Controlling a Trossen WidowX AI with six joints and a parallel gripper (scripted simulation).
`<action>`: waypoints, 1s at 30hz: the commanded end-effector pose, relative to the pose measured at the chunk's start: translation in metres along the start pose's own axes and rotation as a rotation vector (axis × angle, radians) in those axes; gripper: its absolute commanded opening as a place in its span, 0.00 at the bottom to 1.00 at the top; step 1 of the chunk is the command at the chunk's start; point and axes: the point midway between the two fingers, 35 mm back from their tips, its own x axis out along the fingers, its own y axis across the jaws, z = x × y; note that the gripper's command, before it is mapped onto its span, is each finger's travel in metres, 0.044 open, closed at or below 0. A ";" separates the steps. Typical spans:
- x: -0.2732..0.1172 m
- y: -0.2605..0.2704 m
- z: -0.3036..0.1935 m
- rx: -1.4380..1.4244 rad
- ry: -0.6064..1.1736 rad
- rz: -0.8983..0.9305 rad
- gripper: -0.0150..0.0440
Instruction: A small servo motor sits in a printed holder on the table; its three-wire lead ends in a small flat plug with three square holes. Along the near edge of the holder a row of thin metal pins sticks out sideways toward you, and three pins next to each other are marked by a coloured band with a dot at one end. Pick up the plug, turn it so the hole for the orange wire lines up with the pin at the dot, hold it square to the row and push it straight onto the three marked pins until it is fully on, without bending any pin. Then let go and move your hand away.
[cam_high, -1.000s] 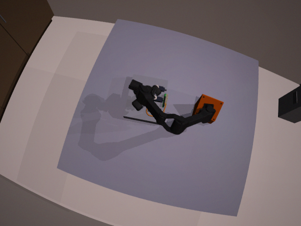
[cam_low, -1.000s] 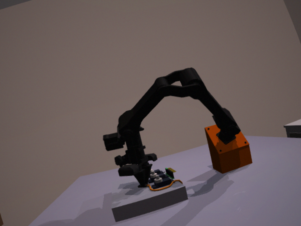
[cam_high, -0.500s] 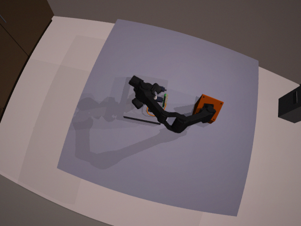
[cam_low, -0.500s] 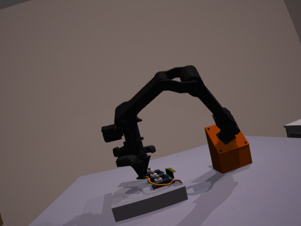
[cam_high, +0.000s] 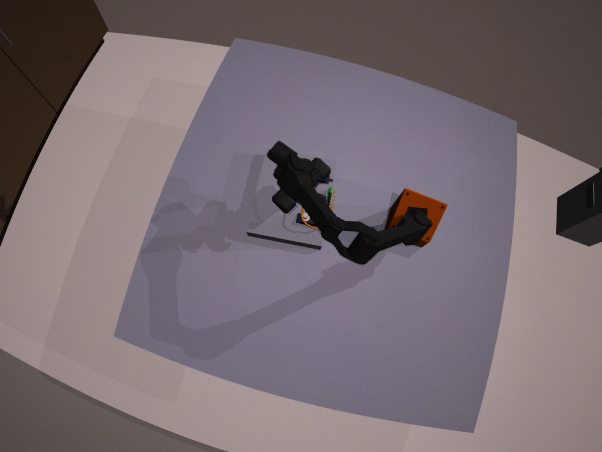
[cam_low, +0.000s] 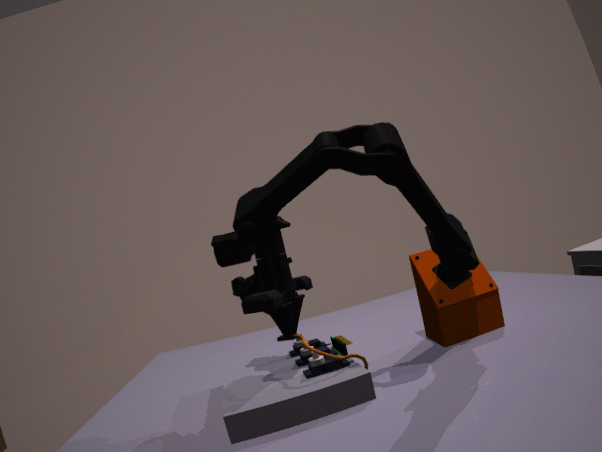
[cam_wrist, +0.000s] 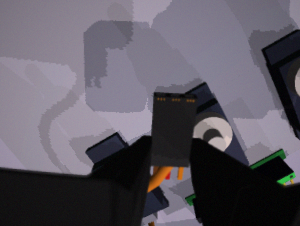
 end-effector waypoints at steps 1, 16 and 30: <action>-0.005 -0.024 -0.008 -0.064 -0.009 -0.006 0.25; -0.007 -0.090 -0.051 -0.312 -0.007 -0.016 0.25; 0.000 -0.135 -0.104 -0.549 0.002 -0.003 0.25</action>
